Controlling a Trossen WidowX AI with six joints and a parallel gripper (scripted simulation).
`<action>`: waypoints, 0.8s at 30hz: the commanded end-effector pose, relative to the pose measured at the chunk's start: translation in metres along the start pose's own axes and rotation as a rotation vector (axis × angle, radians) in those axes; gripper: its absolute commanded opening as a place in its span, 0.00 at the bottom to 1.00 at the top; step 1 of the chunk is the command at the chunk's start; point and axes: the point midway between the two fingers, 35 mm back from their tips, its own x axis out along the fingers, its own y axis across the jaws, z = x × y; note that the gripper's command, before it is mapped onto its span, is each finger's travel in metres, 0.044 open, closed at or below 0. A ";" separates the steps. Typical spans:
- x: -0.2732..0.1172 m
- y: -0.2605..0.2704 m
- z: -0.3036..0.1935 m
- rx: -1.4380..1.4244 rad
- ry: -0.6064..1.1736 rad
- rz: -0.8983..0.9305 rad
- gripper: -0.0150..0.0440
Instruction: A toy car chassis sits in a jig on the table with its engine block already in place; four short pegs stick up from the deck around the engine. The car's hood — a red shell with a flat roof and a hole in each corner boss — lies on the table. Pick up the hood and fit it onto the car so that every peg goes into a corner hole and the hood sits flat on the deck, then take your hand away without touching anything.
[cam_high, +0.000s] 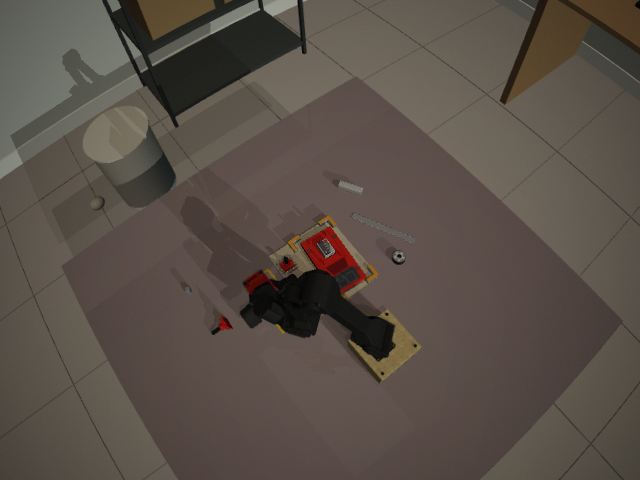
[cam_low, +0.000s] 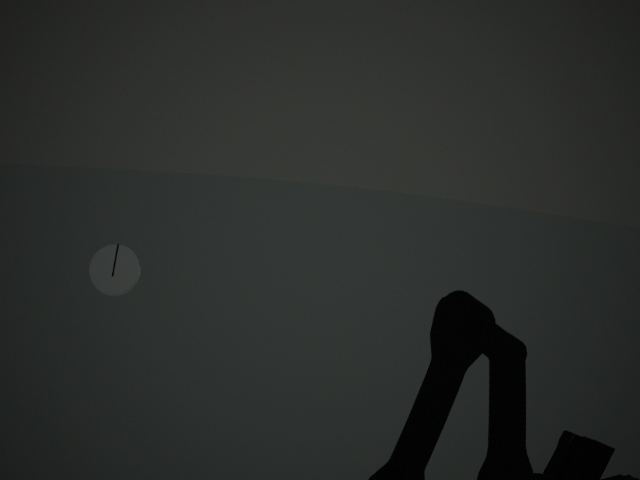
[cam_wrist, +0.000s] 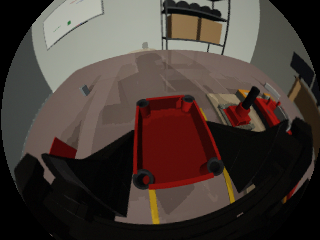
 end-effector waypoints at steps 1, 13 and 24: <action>-0.003 0.002 0.009 0.006 -0.008 0.003 0.32; -0.013 0.003 0.029 0.006 -0.009 0.003 0.25; -0.024 0.002 0.047 0.006 -0.009 0.003 0.25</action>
